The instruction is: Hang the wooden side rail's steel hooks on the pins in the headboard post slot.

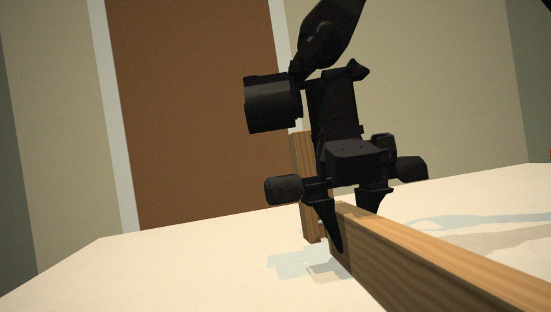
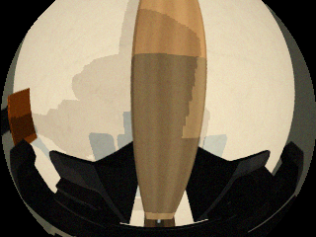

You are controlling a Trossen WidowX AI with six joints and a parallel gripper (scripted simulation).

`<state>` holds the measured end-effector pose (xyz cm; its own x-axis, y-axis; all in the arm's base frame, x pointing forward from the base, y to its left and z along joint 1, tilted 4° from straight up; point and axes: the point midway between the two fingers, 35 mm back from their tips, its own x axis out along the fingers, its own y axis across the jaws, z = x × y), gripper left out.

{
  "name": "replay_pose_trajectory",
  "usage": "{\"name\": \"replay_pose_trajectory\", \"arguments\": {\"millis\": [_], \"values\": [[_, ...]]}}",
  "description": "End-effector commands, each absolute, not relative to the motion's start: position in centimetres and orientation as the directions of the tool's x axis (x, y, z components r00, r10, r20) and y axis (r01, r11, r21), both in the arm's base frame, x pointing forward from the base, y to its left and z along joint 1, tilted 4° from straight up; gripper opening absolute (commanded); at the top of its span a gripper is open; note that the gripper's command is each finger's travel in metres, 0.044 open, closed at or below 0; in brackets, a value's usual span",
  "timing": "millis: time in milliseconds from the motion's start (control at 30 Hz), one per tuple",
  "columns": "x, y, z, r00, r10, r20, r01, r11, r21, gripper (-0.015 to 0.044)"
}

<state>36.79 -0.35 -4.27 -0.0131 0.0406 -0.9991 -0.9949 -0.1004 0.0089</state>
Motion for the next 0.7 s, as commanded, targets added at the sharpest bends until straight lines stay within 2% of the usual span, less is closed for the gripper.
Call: {"name": "replay_pose_trajectory", "arguments": {"millis": [0,667], "values": [[36.83,-0.35,-4.27,-0.013,0.04,-0.999,-0.996,-0.094,0.009,0.0],[36.83,-0.36,-4.0,-0.015,0.043,-0.999,-0.991,-0.134,0.009,0.0]]}}
